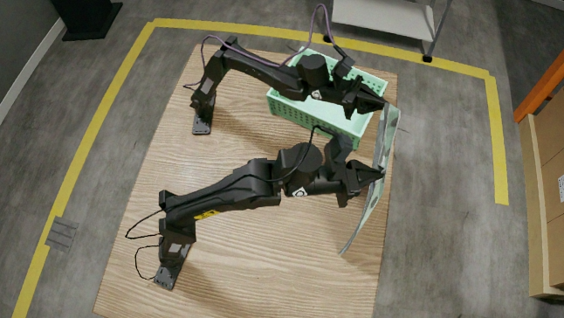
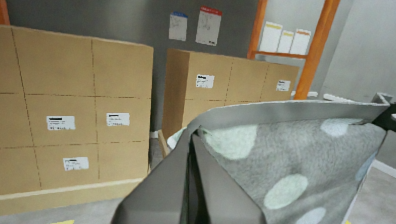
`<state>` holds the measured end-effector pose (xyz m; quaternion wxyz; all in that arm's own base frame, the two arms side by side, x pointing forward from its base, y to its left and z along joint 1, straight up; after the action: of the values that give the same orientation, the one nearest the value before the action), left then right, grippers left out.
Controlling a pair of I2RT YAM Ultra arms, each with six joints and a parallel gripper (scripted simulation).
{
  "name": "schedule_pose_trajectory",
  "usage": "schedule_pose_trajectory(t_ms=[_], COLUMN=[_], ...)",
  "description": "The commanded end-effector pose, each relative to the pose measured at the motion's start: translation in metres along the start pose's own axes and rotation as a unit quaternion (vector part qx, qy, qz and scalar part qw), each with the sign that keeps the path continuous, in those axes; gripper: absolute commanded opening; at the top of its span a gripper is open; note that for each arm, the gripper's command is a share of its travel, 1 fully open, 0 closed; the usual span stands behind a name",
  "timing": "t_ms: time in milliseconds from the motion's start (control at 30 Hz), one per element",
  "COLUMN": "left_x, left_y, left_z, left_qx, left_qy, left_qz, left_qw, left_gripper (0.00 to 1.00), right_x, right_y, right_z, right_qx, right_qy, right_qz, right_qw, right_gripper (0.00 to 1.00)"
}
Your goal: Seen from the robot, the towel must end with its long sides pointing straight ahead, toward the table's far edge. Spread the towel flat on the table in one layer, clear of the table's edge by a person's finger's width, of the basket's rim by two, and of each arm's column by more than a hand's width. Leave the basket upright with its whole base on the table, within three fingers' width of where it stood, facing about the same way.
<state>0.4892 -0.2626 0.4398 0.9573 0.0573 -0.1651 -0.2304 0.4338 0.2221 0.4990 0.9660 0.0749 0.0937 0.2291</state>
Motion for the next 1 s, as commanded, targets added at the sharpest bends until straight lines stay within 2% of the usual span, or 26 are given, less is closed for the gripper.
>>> schedule_pose_trajectory(t_ms=[0,33,167,267,300,367,467,500,567,600,733,867,933,967], left_x=[0.005,0.008,0.008,0.008,0.000,0.000,-0.001,-0.004,-0.003,-0.006,-0.006,-0.010,-0.009,-0.011], left_y=[0.019,0.019,0.019,0.018,0.021,0.021,0.020,0.016,0.017,0.015,0.015,0.013,0.015,0.013], left_z=[0.035,0.032,0.032,0.031,0.045,0.046,0.041,0.019,0.024,0.015,0.015,0.006,0.013,0.003], left_qx=[0.003,0.003,0.003,0.003,0.003,0.003,0.003,0.003,0.003,0.002,0.002,0.002,0.002,0.002], left_qy=[-0.063,-0.074,-0.074,-0.071,-0.069,-0.070,-0.058,-0.024,-0.029,-0.010,-0.010,0.014,0.006,0.021], left_qz=[0.031,0.033,0.033,0.032,0.032,0.032,0.030,0.023,0.024,0.021,0.021,0.016,0.017,0.014], left_qw=[0.998,0.997,0.997,0.997,0.997,0.997,0.998,0.999,0.999,1.000,1.000,1.000,1.000,1.000], left_gripper=[0.00,0.00,0.00,0.00,0.00,0.00,0.00,0.00,0.00,0.00,0.00,0.00,0.00,0.00], right_x=[-0.022,-0.010,-0.010,-0.018,-0.009,-0.009,-0.008,-0.007,-0.007,-0.006,-0.006,-0.004,-0.004,-0.003], right_y=[-0.002,-0.007,-0.007,-0.005,-0.008,-0.008,-0.009,-0.011,-0.011,-0.012,-0.012,-0.015,-0.015,-0.015], right_z=[0.031,0.017,0.017,0.029,0.012,0.012,0.006,-0.001,-0.001,-0.008,-0.008,-0.021,-0.021,-0.025], right_qx=[0.005,0.005,0.005,0.005,0.005,0.005,0.005,0.005,0.005,0.005,0.005,0.005,0.005,0.005], right_qy=[-0.055,-0.048,-0.048,-0.065,-0.041,-0.041,-0.041,-0.041,-0.041,-0.041,-0.041,-0.041,-0.041,-0.041], right_qz=[-0.005,-0.008,-0.008,-0.005,-0.010,-0.010,-0.010,-0.010,-0.010,-0.010,-0.010,-0.010,-0.010,-0.010], right_qw=[0.998,0.999,0.999,0.998,0.999,0.999,0.999,0.999,0.999,0.999,0.999,0.999,0.999,0.999], right_gripper=[0.00,0.00,0.00,0.00,0.00,0.00,0.00,0.00,0.00,0.00,0.00,0.00,0.00,0.00])
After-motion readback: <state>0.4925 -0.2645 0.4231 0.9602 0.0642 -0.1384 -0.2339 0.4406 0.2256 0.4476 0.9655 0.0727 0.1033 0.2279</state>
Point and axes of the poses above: on each arm, the point where the finger pads meet when closed, its own x axis out along the fingers, its own y axis across the jaws, z = x × y, the point moved 8 cm from there along -x, back along the fingers, and after that the axes turned 11 degrees about x, right-handed, at the moved point
